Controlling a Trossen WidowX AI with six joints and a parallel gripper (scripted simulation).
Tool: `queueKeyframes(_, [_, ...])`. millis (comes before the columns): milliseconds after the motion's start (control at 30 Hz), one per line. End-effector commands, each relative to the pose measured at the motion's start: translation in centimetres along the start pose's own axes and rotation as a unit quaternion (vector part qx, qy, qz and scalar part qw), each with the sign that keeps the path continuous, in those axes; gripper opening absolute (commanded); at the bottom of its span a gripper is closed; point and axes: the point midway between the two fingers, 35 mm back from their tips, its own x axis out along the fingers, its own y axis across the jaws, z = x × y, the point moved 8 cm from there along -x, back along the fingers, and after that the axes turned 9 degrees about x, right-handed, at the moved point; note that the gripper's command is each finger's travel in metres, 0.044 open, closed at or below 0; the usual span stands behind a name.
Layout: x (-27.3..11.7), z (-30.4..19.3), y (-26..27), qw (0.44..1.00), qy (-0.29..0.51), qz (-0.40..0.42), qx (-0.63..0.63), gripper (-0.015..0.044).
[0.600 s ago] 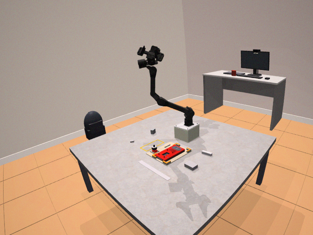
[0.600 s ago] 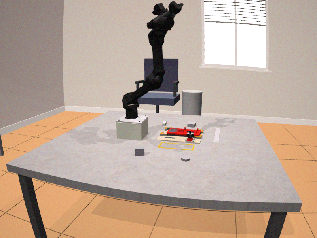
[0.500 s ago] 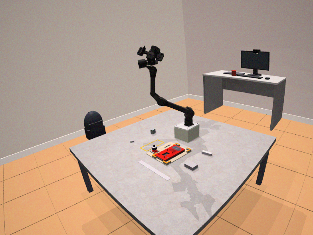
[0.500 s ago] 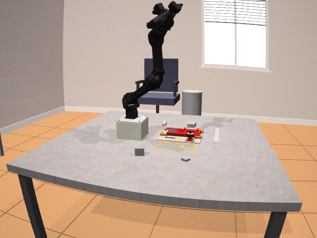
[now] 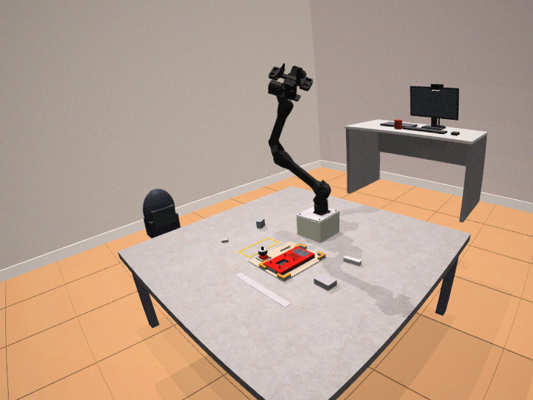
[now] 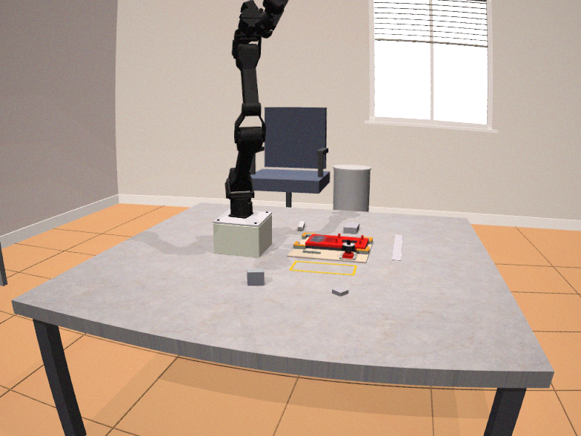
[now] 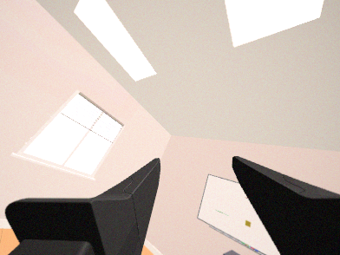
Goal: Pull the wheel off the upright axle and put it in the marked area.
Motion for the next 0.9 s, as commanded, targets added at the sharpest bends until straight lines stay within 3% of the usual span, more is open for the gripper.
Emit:
queueKeyframes(0, [1.1, 1.0, 4.5, 1.0, 0.012, 0.015, -0.007, 0.03])
queueKeyframes(367, [5.8, -2.8, 14.9, 0.993, 0.116, 0.035, 0.0, 0.03])
queueKeyframes(867, [11.0, -18.6, 19.2, 0.932, 0.348, -0.039, 0.088, 0.03])
